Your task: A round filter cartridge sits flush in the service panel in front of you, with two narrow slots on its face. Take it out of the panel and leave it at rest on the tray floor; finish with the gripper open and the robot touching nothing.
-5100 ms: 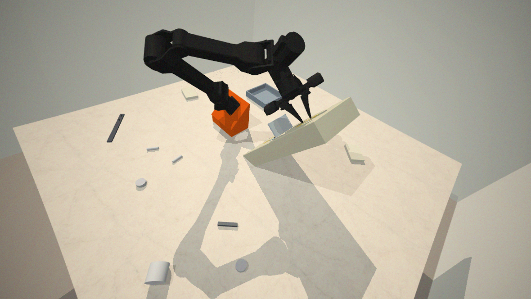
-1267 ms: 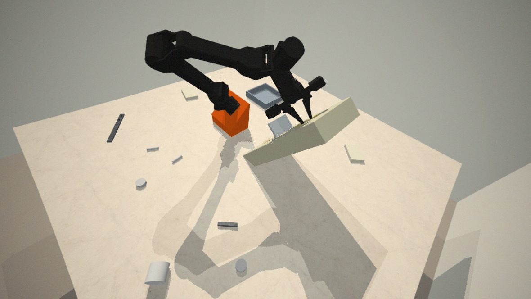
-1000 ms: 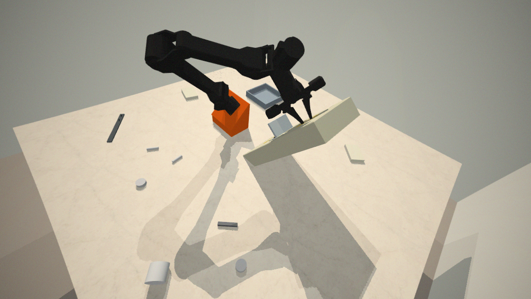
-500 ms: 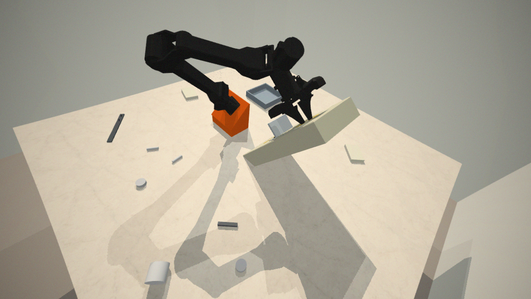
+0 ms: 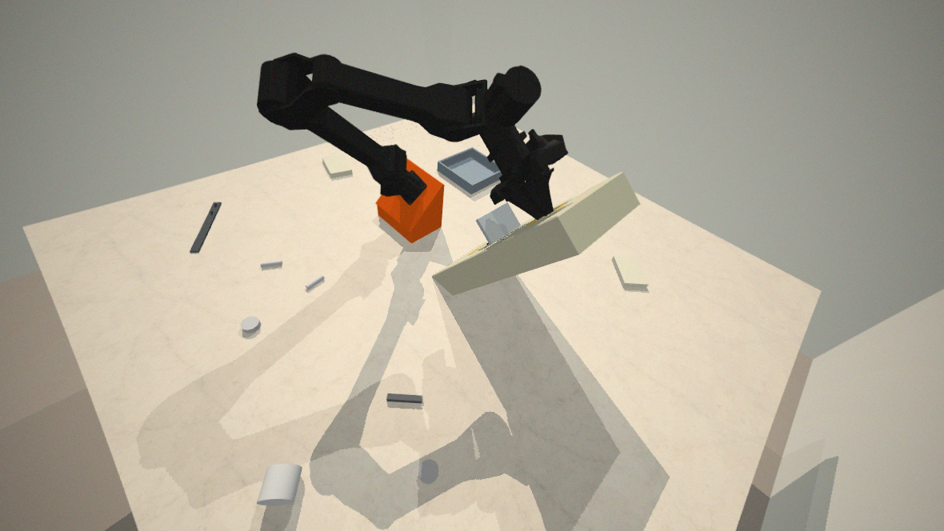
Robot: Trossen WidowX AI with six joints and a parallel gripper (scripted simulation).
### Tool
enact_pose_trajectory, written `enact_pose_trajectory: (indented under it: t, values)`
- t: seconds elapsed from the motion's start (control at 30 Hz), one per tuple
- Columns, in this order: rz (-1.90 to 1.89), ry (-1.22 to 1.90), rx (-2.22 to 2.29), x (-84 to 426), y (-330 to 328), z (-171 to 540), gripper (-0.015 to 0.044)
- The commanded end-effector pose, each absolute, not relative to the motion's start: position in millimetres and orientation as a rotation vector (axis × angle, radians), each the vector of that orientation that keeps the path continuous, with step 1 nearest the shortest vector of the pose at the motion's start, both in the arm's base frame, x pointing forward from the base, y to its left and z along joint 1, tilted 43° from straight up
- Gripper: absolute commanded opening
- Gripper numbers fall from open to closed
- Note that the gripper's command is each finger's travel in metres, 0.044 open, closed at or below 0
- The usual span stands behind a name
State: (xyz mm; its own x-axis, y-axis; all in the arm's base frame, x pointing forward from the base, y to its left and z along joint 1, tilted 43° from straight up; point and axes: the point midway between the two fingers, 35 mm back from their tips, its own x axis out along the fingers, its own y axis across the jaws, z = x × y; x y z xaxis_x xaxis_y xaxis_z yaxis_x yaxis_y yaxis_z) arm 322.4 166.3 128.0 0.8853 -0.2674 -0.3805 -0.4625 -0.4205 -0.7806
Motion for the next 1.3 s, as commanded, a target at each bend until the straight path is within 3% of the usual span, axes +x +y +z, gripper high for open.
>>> enact_pose_trajectory:
  t: [0.0,0.43,1.27]
  values:
    - [0.212,0.551,-1.855,337.7,161.6,122.2,0.0000]
    - [0.083,0.548,-1.434,337.2,161.8,122.4,0.0000]
    - [0.123,0.551,-1.569,338.0,161.5,122.1,0.0000]
